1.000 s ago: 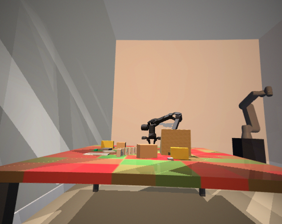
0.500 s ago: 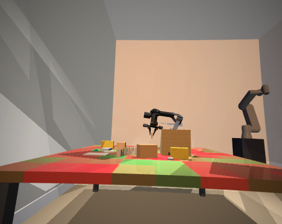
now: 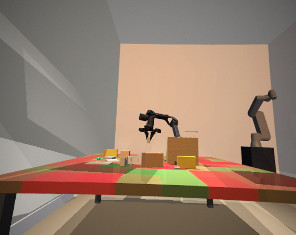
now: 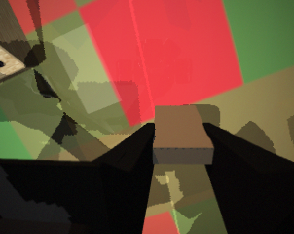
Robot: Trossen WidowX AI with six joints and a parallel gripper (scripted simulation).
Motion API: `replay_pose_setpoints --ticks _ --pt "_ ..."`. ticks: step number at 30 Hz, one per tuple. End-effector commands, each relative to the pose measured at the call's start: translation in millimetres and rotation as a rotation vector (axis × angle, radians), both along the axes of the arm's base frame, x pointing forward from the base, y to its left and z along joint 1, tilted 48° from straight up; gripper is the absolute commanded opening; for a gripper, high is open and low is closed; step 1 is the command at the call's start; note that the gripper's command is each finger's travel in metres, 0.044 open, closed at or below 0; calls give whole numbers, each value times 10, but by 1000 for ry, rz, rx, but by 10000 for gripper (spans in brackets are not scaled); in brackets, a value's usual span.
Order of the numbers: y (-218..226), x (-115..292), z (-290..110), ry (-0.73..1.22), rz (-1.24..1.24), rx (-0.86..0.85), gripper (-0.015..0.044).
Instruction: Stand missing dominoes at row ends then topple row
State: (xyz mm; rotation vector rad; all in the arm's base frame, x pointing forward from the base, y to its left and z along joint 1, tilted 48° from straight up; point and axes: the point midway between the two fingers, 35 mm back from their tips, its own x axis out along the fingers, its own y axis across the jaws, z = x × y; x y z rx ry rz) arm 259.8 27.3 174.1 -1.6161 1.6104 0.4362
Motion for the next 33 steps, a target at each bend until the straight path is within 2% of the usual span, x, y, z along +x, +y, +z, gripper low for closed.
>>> replay_pose_setpoints --ticks 1,8,11,20,33 --pt "419 165 -334 -49 -86 27 107" --pt "1062 242 -1053 -172 -268 -12 107" --pt "1172 226 -1209 -205 -303 -29 107" --pt "1152 234 -1234 -205 -303 -28 107" --pt "738 327 -1668 -196 -302 -20 107"
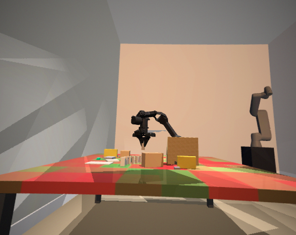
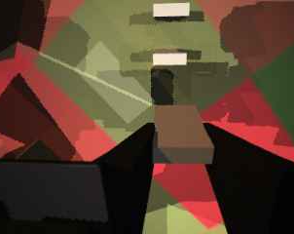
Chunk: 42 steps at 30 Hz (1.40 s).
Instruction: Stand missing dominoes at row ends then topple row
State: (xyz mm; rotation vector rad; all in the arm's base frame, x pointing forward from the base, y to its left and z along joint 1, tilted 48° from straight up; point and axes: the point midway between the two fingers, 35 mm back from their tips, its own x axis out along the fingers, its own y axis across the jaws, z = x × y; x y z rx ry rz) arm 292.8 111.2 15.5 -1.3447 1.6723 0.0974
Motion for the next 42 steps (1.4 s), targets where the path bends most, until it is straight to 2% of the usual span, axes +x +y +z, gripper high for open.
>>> replay_pose_setpoints --ticks 1,15,27,39,40,42 --pt "-134 -1 -113 7 6 -4 107" --pt "-616 -13 -506 -4 3 -19 107" --pt "-638 -16 -522 -4 3 -20 107" --pt "-638 -16 -522 -4 3 -20 422" --pt "-638 -16 -522 -4 3 -20 440" --pt "-638 -16 -522 -4 3 -20 440"
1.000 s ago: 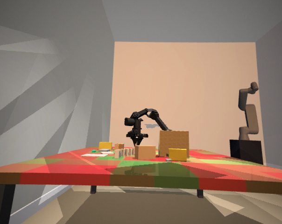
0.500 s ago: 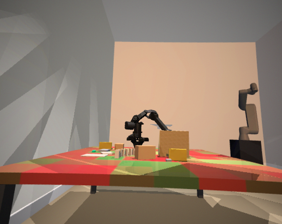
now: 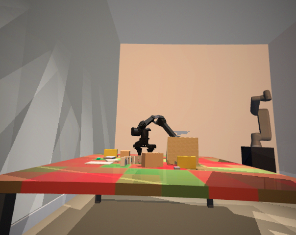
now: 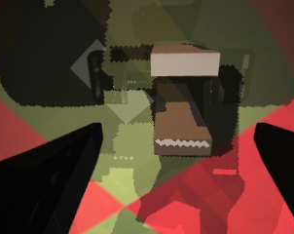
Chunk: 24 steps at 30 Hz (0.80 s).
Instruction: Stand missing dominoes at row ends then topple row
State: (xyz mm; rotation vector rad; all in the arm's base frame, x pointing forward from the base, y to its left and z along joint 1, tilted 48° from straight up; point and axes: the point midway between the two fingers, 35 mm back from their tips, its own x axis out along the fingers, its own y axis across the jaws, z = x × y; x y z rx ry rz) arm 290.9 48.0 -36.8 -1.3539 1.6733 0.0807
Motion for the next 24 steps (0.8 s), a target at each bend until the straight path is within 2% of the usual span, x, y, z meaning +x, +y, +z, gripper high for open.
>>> replay_pose_setpoints --ticks 1,10,15,18,24 --pt "12 6 14 0 5 -4 440" --pt "907 -62 822 3 1 7 440" --pt "968 -88 895 3 0 5 440" --pt "904 -96 872 -108 -105 14 361" --pt "634 -149 777 -566 -536 51 204"
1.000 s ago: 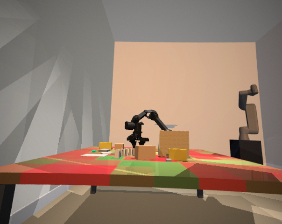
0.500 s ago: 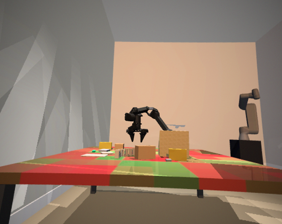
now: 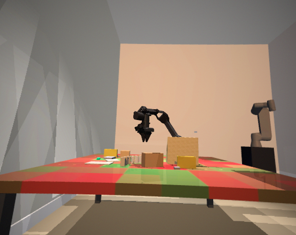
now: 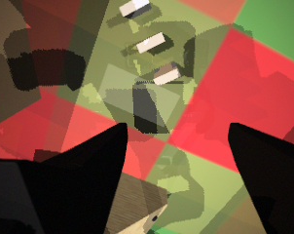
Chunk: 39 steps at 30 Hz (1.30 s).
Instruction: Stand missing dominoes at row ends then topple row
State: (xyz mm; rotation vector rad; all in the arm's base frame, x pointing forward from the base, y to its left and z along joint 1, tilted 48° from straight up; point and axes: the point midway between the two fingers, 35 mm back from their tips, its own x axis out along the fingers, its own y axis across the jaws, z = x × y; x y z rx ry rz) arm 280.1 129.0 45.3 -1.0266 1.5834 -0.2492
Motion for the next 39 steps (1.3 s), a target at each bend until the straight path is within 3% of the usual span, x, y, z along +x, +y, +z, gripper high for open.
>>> replay_pose_setpoints --ticks 1,8,39 --pt "-221 -54 -59 -339 -320 20 177" --pt "-508 -154 -156 -819 -774 57 0" --pt "-516 -157 -158 -831 -786 58 0"
